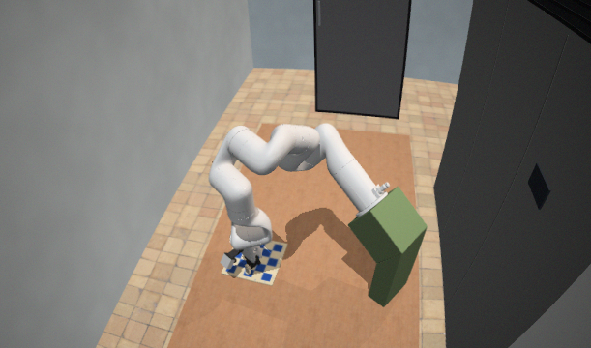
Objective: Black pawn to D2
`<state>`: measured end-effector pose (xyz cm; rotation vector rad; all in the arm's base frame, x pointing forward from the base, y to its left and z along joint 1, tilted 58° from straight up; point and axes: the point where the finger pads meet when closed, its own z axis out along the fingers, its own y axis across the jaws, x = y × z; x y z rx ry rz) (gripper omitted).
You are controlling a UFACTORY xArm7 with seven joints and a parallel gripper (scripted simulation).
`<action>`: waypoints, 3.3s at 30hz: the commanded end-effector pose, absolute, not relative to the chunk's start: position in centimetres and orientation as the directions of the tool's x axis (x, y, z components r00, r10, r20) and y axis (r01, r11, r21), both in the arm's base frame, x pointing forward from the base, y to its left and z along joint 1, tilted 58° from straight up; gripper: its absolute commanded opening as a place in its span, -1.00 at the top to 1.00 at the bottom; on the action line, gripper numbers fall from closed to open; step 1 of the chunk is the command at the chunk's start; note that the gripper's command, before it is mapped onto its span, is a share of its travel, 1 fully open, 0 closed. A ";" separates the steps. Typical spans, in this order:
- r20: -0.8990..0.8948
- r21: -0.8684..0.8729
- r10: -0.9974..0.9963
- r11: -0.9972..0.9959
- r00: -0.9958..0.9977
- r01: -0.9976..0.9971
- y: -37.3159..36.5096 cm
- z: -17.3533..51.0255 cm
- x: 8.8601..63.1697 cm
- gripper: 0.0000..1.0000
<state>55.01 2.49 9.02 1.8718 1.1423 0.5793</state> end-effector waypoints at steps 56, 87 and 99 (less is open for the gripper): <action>0.108 0.838 0.829 -0.373 0.549 0.398 3.5 18.4 48.6 1.00; 0.201 0.821 0.780 -0.464 0.593 0.333 0.0 19.6 50.4 1.00; 0.201 0.821 0.780 -0.464 0.593 0.333 -2.1 17.0 54.2 1.00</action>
